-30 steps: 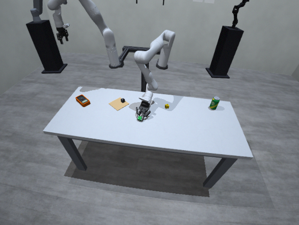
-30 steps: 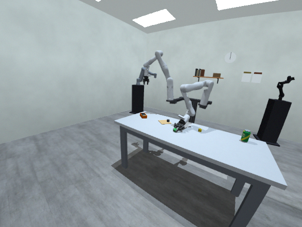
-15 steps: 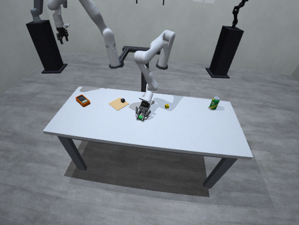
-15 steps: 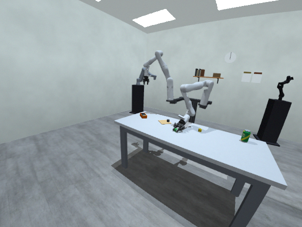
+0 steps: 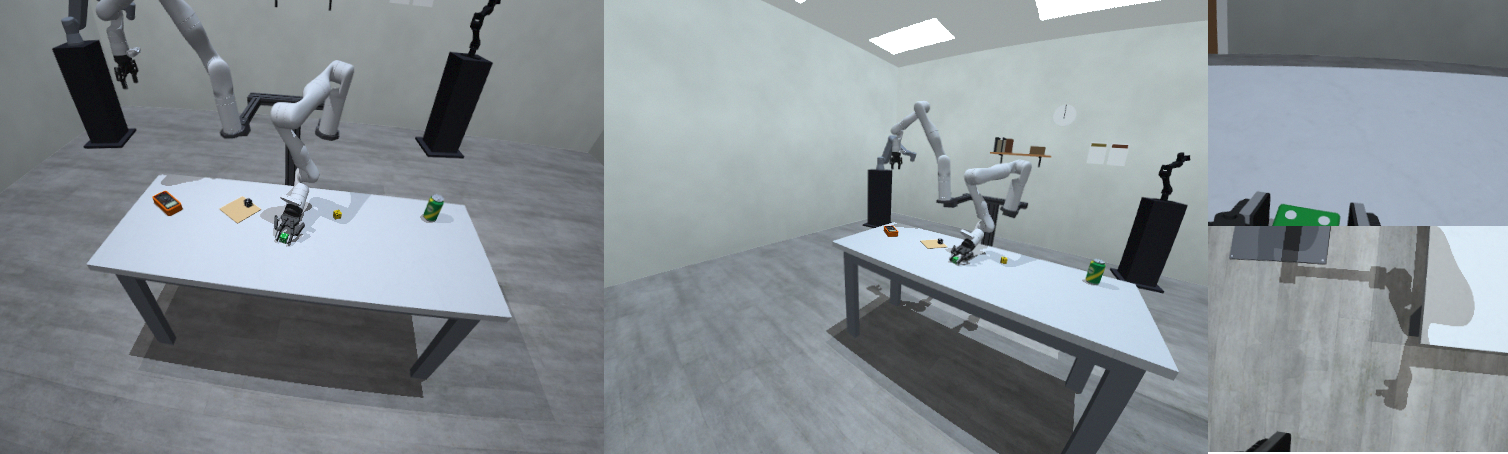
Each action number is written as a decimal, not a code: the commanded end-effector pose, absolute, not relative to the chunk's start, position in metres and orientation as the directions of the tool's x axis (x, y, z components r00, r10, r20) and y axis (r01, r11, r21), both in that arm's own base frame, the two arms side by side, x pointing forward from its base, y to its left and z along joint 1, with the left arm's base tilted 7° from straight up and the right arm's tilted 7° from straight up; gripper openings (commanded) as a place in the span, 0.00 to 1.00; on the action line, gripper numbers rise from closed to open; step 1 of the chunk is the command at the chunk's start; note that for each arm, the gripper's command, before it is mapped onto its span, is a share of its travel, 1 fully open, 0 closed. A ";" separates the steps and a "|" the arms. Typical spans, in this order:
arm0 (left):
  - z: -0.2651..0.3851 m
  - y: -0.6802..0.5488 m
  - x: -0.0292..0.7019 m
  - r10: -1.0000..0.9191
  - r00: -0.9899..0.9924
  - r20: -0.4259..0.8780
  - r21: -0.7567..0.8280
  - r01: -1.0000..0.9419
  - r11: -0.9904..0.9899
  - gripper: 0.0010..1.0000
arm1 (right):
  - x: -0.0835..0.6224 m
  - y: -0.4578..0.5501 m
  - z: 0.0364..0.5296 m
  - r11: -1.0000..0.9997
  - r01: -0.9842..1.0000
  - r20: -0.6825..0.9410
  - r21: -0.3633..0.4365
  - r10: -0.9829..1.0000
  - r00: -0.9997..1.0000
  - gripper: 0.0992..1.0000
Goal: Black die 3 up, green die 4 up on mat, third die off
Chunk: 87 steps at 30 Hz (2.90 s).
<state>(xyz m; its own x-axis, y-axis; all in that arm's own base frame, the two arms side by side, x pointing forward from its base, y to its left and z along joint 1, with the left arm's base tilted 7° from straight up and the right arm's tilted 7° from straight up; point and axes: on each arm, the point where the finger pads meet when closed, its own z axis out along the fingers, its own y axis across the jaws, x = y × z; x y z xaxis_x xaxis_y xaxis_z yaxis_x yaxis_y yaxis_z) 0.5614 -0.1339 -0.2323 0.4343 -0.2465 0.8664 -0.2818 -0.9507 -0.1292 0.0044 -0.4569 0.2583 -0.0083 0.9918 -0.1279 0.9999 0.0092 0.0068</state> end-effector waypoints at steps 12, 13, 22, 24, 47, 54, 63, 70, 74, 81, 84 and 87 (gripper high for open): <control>-0.231 -0.134 0.562 -0.246 0.433 0.867 -0.129 -0.282 -0.951 0.52 | 0.004 -0.457 0.259 0.009 1.000 -0.130 0.007 0.992 -0.008 1.00; -0.231 -0.134 0.562 -0.246 0.433 0.867 -0.129 -0.282 -0.951 0.52 | 0.004 -0.457 0.259 0.009 1.000 -0.130 0.007 0.992 -0.008 1.00; -0.231 -0.134 0.562 -0.246 0.433 0.867 -0.129 -0.282 -0.951 0.52 | 0.004 -0.457 0.259 0.009 1.000 -0.130 0.007 0.992 -0.008 1.00; -0.231 -0.134 0.562 -0.246 0.433 0.867 -0.129 -0.282 -0.951 0.52 | 0.004 -0.457 0.259 0.009 1.000 -0.130 0.007 0.992 -0.008 1.00; -0.211 -0.126 0.526 -0.246 0.433 0.867 -0.129 -0.282 -0.951 0.52 | 0.004 -0.457 0.259 0.009 1.000 -0.130 0.007 0.992 -0.008 1.00; -0.207 -0.125 0.519 -0.246 0.433 0.867 -0.129 -0.282 -0.951 0.52 | 0.004 -0.457 0.259 0.009 1.000 -0.130 0.007 0.992 -0.008 1.00; -0.195 -0.126 0.519 -0.246 0.433 0.867 -0.129 -0.282 -0.951 0.52 | 0.004 -0.457 0.259 0.009 1.000 -0.130 0.007 0.992 -0.008 1.00; -0.169 -0.130 0.519 -0.246 0.433 0.867 -0.129 -0.282 -0.951 0.52 | 0.004 -0.457 0.259 0.009 1.000 -0.130 0.007 0.992 -0.008 1.00; -0.154 -0.132 0.518 -0.246 0.433 0.867 -0.129 -0.282 -0.951 0.52 | 0.004 -0.457 0.259 0.009 1.000 -0.130 0.007 0.992 -0.008 1.00; -0.148 -0.133 0.518 -0.246 0.433 0.867 -0.129 -0.282 -0.951 0.52 | 0.004 -0.457 0.259 0.009 1.000 -0.130 0.007 0.992 -0.008 1.00; -0.148 -0.133 0.518 -0.246 0.433 0.867 -0.129 -0.282 -0.951 0.52 | 0.004 -0.457 0.259 0.009 1.000 -0.130 0.007 0.992 -0.008 1.00; -0.148 -0.133 0.518 -0.246 0.434 0.867 -0.129 -0.282 -0.951 0.52 | 0.004 -0.457 0.259 0.009 1.000 -0.130 0.007 0.992 -0.008 1.00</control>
<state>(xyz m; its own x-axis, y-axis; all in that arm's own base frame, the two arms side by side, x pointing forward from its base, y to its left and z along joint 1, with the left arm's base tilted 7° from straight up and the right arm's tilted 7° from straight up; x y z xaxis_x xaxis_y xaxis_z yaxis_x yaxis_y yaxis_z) 0.5177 -0.1324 -0.1485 0.4341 -0.2464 0.8665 -0.2819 -0.9507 -0.1291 0.0044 -0.4569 0.2583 -0.0083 0.9918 -0.1279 0.9999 0.0092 0.0068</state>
